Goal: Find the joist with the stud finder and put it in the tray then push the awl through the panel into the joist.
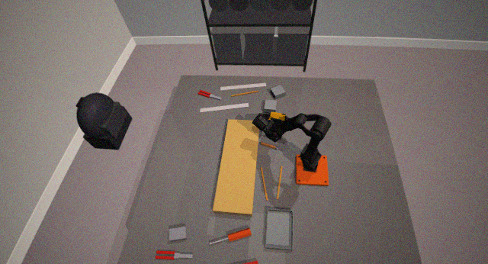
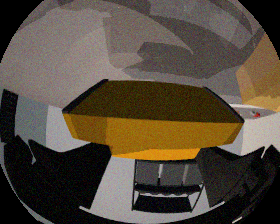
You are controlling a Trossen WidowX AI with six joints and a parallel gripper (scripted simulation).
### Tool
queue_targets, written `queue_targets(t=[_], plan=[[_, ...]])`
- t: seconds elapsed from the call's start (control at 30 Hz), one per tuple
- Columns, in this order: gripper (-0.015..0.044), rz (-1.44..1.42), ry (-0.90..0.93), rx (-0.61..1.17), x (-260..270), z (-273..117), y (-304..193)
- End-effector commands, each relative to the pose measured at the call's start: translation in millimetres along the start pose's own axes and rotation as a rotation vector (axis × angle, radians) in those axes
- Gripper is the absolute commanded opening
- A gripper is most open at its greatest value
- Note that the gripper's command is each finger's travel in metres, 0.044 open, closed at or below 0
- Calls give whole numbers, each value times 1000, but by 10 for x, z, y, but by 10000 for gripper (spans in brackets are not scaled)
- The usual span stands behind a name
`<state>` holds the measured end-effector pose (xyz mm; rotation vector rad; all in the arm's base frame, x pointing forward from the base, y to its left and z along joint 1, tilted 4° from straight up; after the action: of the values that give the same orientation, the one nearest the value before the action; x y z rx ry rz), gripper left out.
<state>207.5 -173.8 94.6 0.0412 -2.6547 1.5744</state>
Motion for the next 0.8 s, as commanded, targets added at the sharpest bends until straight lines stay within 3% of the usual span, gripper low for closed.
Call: queue_targets(t=[0.0, 0.77], plan=[[0, 8, 1, 5, 29, 13, 14], [0, 5, 2, 0, 62, 45, 94]])
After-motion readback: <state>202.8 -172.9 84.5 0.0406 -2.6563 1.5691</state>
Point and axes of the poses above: the point midway between the two fingers, 35 mm back from their tips, its own z axis out along the fingers, its own x axis across the jaws, y = z × x, the point moved 5 cm from there along -z, back along the fingers, and after that the axes turned 6 degrees about -z, right-handed, at the moved point
